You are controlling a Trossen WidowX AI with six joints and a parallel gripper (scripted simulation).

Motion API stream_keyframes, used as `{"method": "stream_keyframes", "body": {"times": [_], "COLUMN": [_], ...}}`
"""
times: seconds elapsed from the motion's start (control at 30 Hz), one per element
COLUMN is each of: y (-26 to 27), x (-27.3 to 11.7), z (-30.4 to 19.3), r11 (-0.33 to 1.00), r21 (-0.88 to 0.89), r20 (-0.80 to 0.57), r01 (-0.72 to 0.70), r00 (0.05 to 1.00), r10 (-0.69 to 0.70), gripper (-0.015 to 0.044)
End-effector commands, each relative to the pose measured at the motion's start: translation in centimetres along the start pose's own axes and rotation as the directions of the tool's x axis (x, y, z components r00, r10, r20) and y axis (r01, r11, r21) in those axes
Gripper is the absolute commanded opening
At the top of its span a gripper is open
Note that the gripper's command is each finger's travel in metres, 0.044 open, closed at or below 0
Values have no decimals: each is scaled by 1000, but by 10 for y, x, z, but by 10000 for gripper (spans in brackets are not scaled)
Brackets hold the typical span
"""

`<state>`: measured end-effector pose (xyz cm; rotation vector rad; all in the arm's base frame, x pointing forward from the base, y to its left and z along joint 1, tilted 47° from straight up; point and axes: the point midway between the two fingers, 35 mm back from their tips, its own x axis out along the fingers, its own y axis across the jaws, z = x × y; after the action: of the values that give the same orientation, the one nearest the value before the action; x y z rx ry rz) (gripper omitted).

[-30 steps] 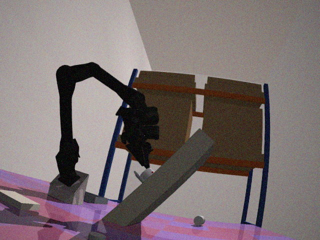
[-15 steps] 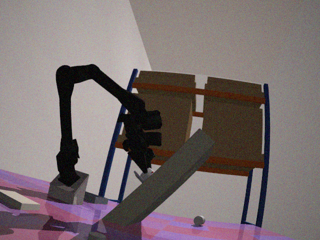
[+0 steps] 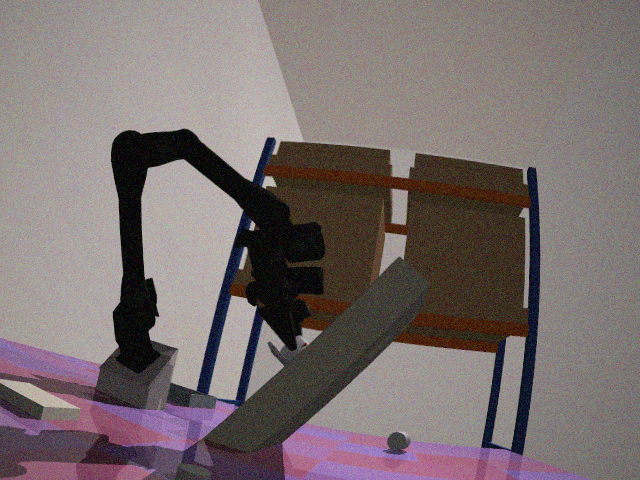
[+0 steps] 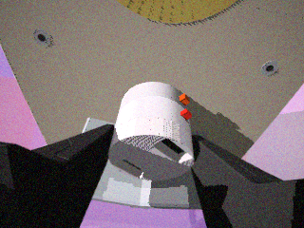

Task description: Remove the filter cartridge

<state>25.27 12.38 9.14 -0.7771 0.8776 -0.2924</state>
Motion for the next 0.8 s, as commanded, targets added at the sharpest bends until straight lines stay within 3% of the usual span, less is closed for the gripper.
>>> {"method": "stream_keyframes", "body": {"times": [0.0, 0.2, 0.5, 0.77], "y": [0, 0, 1, 5], "x": [0, -4, -14, -53], "z": [0, 8, 23, 27], "r11": [1000, 1000, 1000, 1000], "r21": [2, 1, 0, -2], "r20": [0, 0, 0, -4], "r01": [-2, -1, -2, -12], "r00": [1000, 1000, 1000, 1000], "r10": [2, 1, 2, 12], "gripper": [153, 0, 0, 0]}}
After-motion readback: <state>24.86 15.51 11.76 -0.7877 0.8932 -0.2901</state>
